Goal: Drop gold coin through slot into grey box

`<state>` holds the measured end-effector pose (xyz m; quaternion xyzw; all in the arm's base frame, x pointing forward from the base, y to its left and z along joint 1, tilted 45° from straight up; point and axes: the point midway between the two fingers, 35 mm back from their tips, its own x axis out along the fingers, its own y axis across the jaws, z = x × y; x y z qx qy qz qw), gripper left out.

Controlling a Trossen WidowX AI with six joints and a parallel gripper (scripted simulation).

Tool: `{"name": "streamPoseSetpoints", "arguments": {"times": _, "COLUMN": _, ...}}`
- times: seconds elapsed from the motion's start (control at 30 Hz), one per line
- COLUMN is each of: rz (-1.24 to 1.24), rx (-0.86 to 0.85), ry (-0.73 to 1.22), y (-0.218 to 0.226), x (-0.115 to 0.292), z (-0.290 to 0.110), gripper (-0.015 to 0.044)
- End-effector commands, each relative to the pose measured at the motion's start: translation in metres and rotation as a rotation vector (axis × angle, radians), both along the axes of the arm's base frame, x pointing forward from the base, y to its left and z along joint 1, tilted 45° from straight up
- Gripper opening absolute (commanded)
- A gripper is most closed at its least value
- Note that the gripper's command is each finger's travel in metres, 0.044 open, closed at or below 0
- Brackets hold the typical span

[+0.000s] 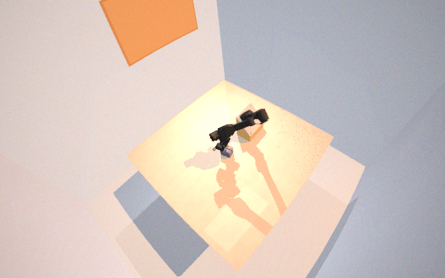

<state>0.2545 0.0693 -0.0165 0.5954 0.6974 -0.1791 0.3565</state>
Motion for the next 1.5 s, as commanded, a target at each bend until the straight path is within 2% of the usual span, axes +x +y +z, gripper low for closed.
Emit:
{"name": "streamPoseSetpoints", "arguments": {"times": 0.0, "rz": -0.002, "rx": 0.000, "ry": 0.002, "y": 0.002, "x": -0.001, "z": -0.002, "gripper": 0.0000}}
{"name": "streamPoseSetpoints", "arguments": {"times": 1.37, "rz": -0.004, "rx": 0.001, "ry": 0.005, "y": 0.014, "x": -0.004, "z": -0.013, "gripper": 0.0000}}
{"name": "streamPoseSetpoints", "arguments": {"times": 1.47, "rz": -0.003, "rx": -0.003, "ry": -0.001, "y": 0.012, "x": -0.002, "z": -0.012, "gripper": 0.0079}}
